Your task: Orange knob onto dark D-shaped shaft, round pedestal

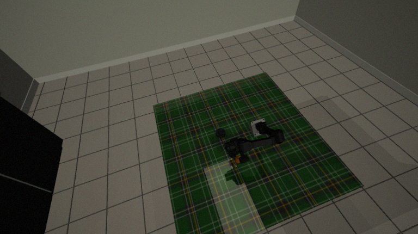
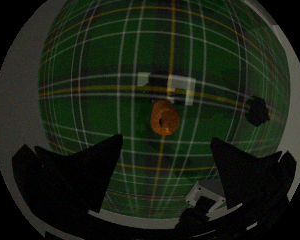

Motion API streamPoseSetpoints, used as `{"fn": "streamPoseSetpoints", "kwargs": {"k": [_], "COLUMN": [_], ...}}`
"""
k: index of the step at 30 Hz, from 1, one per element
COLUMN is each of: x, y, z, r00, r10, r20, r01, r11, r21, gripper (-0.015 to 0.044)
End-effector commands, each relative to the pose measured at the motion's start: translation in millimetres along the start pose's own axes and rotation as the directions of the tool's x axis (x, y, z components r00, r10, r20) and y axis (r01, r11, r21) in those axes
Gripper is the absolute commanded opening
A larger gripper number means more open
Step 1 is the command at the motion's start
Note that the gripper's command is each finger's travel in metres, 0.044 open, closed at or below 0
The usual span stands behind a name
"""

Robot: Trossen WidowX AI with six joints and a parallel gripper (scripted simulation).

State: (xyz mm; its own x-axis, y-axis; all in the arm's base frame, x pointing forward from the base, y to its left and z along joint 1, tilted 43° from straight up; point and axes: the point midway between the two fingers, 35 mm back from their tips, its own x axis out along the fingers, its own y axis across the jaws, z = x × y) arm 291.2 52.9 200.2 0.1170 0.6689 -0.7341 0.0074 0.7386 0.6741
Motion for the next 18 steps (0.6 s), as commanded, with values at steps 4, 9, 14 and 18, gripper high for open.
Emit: {"fn": "streamPoseSetpoints", "kwargs": {"k": [4, 9, 14, 18], "x": [21.8, 35.4, 41.0, 47.4], "y": [1.0, 1.3, 1.1, 1.0], "z": [-2.3, -2.5, -1.9, -1.4], "r00": [1.000, 1.000, 1.000, 1.000], "r10": [0.007, 0.008, 0.007, 0.007], "r20": [-0.008, -0.008, -0.008, -0.008], "r01": [-0.007, -0.008, -0.007, -0.007], "r11": [1.000, 1.000, 1.000, 1.000], "r21": [0.001, 0.001, 0.001, 0.000], "gripper": [0.0440, 0.0440, 0.0440, 0.0440]}}
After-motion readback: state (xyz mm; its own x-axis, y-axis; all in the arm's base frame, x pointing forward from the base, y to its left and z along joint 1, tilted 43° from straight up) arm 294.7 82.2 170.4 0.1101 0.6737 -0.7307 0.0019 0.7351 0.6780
